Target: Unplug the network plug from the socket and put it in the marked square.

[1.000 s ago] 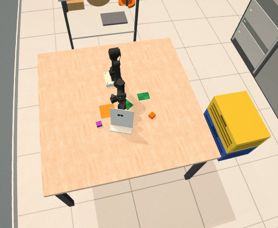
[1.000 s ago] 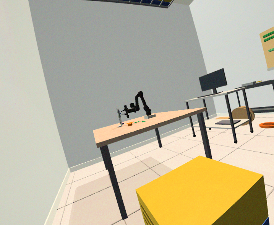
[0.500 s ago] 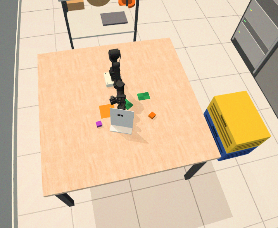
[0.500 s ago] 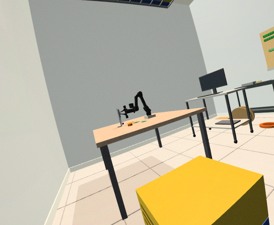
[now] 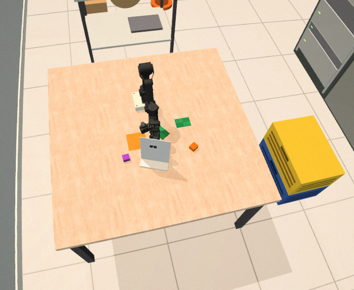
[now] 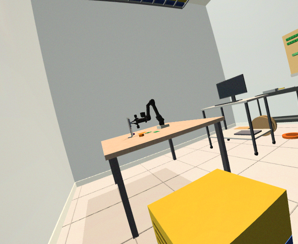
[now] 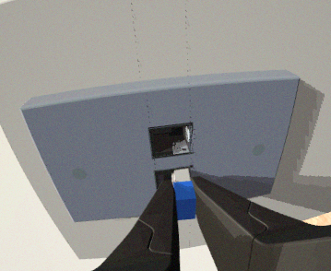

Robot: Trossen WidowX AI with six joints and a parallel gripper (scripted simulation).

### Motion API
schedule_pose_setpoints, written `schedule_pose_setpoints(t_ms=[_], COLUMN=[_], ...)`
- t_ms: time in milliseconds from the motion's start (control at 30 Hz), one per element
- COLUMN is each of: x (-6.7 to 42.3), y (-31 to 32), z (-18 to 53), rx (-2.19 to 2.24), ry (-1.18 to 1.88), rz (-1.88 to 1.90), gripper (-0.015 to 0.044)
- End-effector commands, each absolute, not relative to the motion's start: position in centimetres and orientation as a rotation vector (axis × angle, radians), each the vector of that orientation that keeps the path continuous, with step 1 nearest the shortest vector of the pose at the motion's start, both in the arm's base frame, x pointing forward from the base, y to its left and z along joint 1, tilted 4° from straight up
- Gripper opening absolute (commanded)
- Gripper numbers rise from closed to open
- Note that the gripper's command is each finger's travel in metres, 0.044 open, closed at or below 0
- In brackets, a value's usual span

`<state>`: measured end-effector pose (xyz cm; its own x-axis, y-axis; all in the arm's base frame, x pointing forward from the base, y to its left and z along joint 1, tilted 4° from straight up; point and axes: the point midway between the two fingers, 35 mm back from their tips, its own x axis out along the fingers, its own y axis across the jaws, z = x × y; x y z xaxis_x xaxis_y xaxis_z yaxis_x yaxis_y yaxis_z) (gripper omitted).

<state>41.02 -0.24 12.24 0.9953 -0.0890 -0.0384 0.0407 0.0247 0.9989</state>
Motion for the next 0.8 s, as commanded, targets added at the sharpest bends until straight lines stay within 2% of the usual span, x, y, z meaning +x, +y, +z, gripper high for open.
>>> schedule_pose_setpoints(t_ms=[0,767], x=[41.1,39.9], y=[-0.2,0.1], z=[12.1,12.1], rx=[1.538,1.538], ry=[-0.033,-0.032], rz=[-0.101,-0.102], gripper=[0.0000,0.0000])
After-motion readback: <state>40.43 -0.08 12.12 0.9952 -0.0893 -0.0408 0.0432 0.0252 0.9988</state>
